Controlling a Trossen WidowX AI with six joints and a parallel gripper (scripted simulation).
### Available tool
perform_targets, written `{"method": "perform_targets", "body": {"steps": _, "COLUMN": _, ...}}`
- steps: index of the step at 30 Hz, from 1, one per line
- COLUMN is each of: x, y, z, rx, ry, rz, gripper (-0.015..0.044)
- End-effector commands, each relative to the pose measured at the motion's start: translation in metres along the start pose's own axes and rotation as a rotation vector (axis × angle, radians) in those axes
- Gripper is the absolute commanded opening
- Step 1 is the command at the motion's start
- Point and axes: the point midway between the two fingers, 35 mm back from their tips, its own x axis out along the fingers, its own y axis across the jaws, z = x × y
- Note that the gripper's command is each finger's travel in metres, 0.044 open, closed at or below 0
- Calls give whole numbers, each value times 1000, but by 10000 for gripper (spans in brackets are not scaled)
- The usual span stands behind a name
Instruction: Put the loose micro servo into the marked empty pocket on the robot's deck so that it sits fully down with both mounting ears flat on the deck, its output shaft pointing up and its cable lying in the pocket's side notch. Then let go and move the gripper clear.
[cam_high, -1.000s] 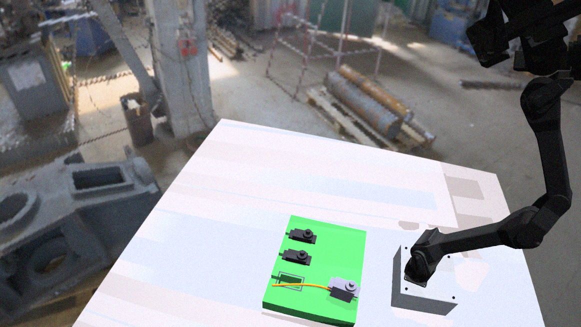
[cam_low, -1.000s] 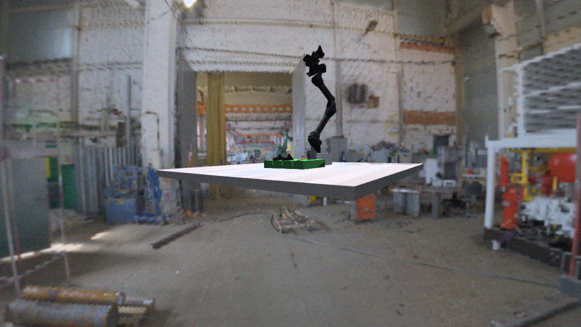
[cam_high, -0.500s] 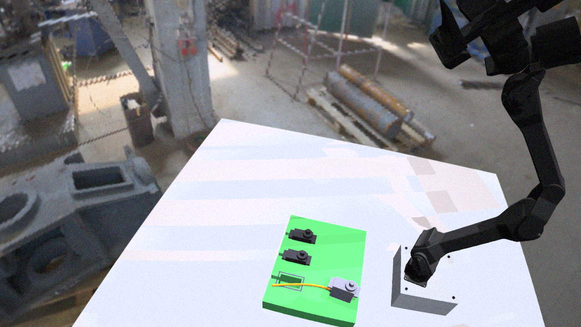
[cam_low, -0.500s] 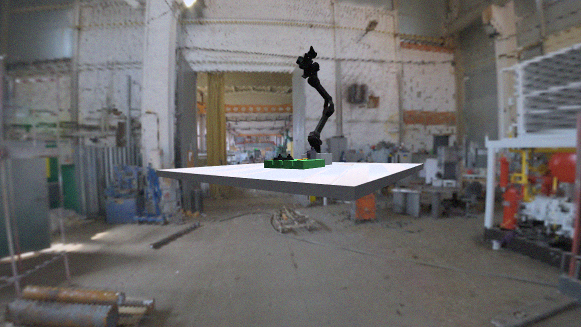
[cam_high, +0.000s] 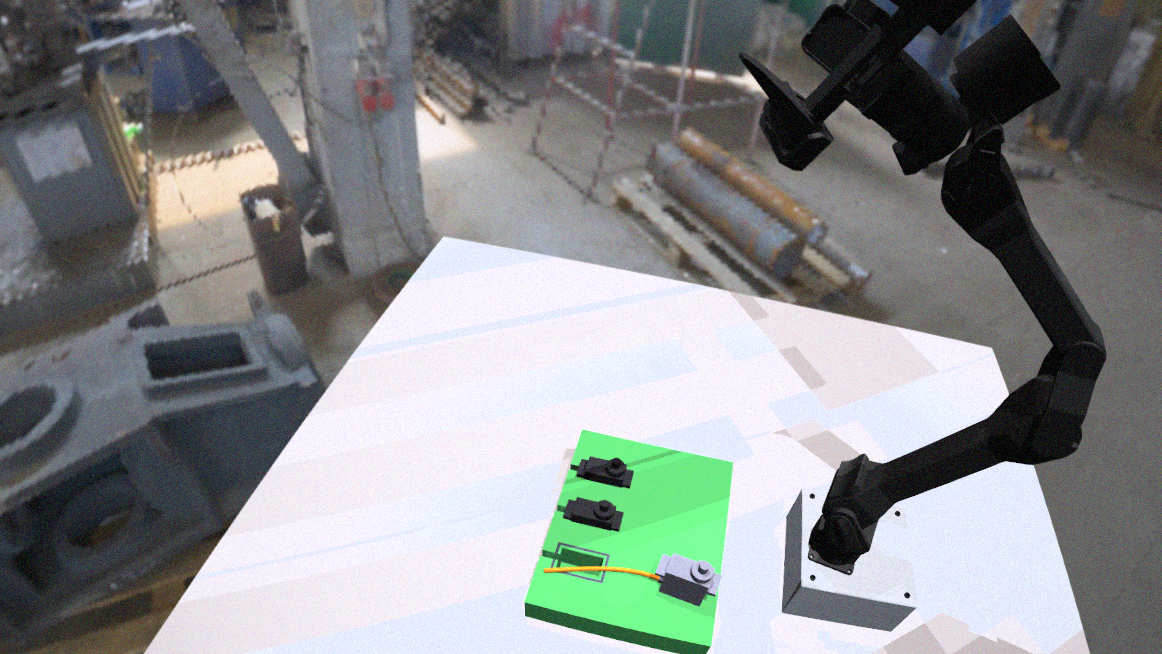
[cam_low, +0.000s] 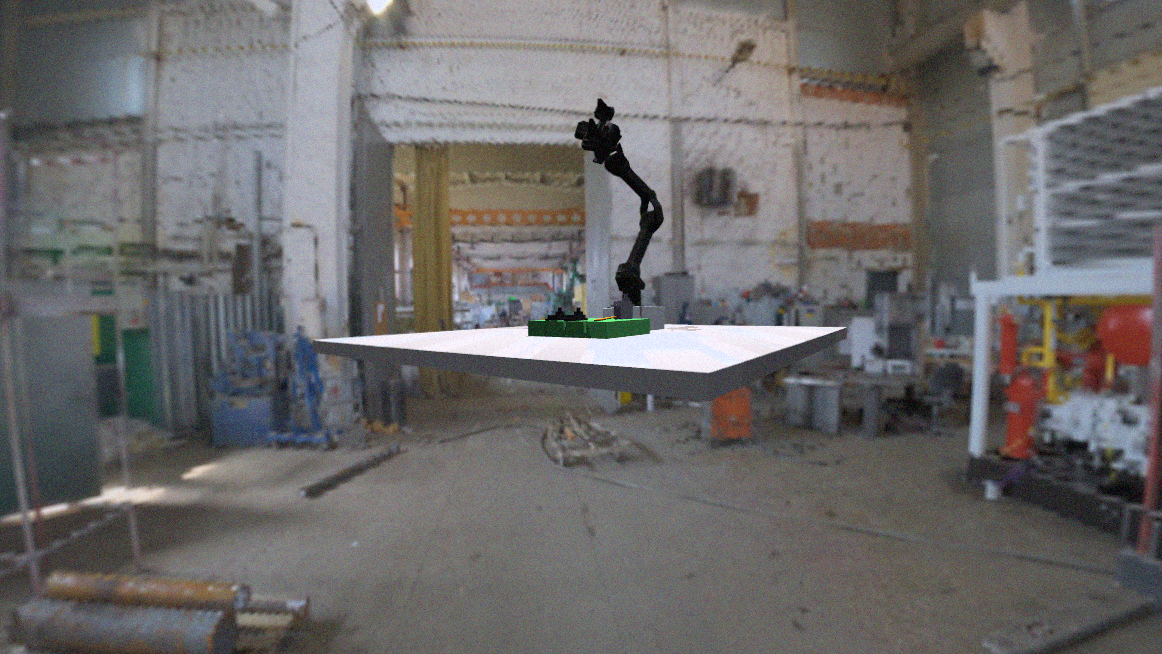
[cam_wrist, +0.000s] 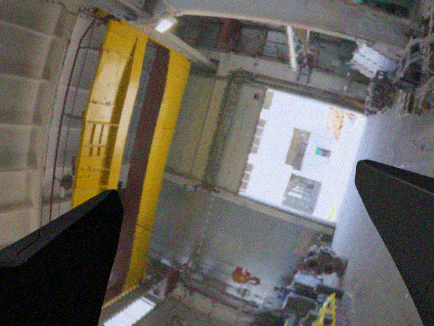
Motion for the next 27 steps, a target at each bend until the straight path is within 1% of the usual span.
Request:
{"method": "perform_targets", "body": {"steps": 1, "x": 8, "y": -25, "z": 7, "rx": 19, "ry": -14, "rz": -52, "gripper": 440}}
{"method": "perform_targets", "body": {"steps": 14, "x": 24, "y": -117, "z": 9, "rx": 59, "ry": -22, "rz": -275, "gripper": 440}}
{"method": "perform_targets", "body": {"steps": 27, "x": 25, "y": -211, "z": -15, "rx": 74, "ry": 38, "rz": -533, "gripper": 440}}
